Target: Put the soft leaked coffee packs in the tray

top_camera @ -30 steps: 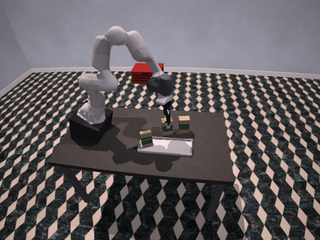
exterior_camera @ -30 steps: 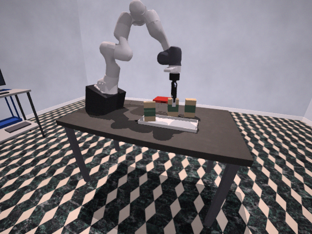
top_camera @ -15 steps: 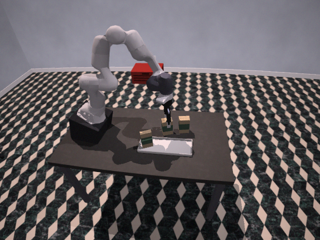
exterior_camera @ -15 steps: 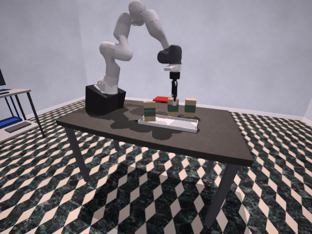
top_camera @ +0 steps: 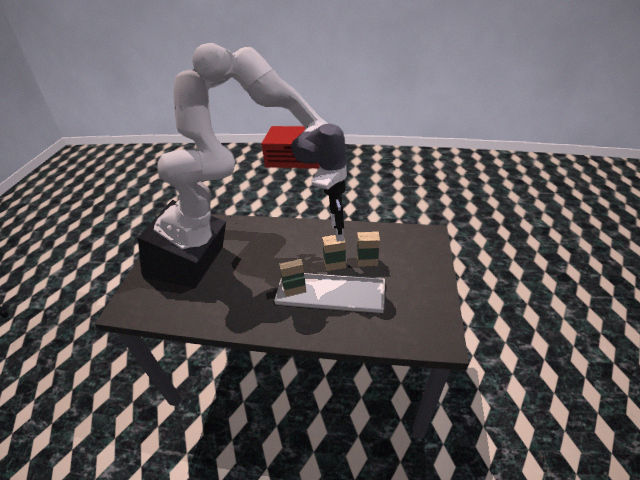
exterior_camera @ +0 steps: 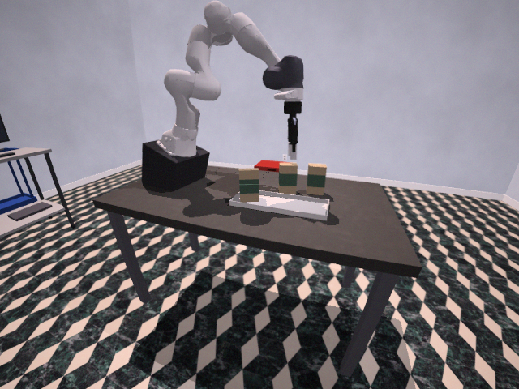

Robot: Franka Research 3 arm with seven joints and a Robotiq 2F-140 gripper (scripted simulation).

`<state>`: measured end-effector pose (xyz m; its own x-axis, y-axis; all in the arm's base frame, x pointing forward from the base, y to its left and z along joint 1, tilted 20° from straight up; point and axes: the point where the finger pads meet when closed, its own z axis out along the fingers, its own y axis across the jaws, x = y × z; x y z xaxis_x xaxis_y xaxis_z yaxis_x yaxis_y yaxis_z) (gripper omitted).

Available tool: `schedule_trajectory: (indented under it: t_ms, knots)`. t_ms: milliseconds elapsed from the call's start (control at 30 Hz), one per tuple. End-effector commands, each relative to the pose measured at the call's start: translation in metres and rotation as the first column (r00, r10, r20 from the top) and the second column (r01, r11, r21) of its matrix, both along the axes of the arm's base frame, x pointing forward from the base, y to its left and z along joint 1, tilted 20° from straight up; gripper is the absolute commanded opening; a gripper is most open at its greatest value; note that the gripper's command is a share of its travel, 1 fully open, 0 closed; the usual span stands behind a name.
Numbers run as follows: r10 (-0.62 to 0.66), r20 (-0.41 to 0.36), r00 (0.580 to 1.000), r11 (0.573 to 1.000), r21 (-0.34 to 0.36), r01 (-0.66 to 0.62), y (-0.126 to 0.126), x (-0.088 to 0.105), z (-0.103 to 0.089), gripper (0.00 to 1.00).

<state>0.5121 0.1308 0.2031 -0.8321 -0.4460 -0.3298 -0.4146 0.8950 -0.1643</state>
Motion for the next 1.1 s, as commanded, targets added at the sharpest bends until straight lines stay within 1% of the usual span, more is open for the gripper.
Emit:
schedule_trajectory:
  t_ms: [0,300,367,433,500,567,600,633,733,1067]
  knots:
    - [0.011,-0.036,0.999,1.0,0.003,-0.011,0.0,-0.013,-0.005,0.55]
    - [0.011,-0.037,0.999,1.0,0.003,-0.011,0.0,-0.012,-0.005,0.55]
    - [0.002,-0.042,0.999,1.0,0.004,-0.001,0.006,-0.004,-0.003,0.55]
    - [-0.024,-0.052,0.998,1.0,0.008,0.025,0.019,0.018,0.004,0.55]
    - [-0.067,-0.055,0.996,0.997,0.022,0.069,0.035,0.05,0.014,0.55]
    - [-0.116,-0.05,0.992,0.992,0.043,0.118,0.045,0.081,0.027,0.55]
    - [-0.135,-0.046,0.99,0.989,0.053,0.137,0.047,0.093,0.032,0.55]
    - [-0.146,-0.044,0.988,0.987,0.058,0.148,0.048,0.099,0.035,0.55]
    - [-0.155,-0.042,0.987,0.986,0.063,0.157,0.049,0.104,0.037,0.55]
    - [-0.155,-0.042,0.987,0.986,0.063,0.157,0.049,0.104,0.037,0.55]
